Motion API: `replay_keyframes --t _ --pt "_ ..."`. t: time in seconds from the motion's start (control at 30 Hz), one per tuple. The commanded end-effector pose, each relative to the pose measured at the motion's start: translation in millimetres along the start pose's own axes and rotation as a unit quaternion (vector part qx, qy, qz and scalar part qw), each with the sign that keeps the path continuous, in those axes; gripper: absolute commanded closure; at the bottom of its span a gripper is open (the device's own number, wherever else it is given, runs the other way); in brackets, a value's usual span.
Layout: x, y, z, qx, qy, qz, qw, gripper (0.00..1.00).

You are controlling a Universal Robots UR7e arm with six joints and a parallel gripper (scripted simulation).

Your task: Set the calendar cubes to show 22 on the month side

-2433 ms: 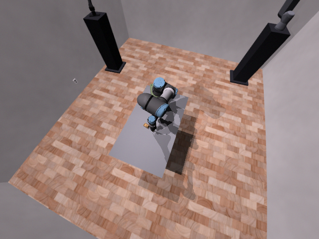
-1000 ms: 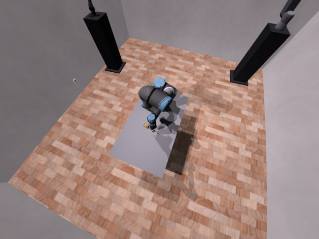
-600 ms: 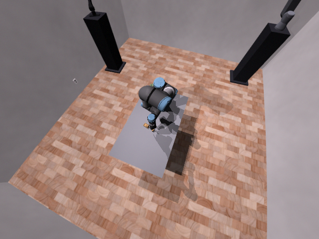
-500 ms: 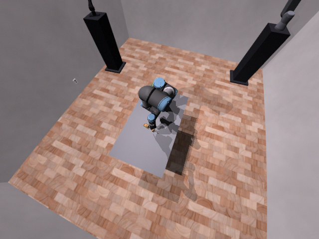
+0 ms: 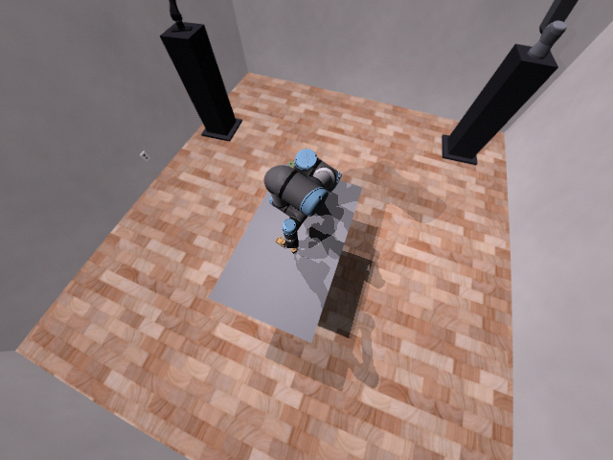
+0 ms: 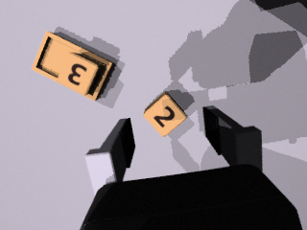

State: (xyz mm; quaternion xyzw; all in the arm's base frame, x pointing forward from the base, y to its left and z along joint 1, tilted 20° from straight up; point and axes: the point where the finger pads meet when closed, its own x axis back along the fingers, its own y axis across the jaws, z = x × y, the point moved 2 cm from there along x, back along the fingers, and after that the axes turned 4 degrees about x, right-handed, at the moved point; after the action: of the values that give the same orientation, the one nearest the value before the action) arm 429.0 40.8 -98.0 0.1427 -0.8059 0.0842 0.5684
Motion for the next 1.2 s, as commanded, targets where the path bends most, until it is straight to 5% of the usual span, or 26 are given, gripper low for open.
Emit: replay_keyframes --t 0.0,0.57,0.8,1.17 --pt "-0.3 0.1 0.0 -0.056 0.000 0.000 0.998 0.00" --pt "-3.0 0.3 -1.8 -0.300 -0.001 0.000 0.954 0.00" --pt "-4.2 -0.8 -4.3 -0.408 -0.001 0.000 0.913 0.00" --pt "-4.9 -1.9 -6.2 -0.470 -0.001 0.000 0.883 0.00"
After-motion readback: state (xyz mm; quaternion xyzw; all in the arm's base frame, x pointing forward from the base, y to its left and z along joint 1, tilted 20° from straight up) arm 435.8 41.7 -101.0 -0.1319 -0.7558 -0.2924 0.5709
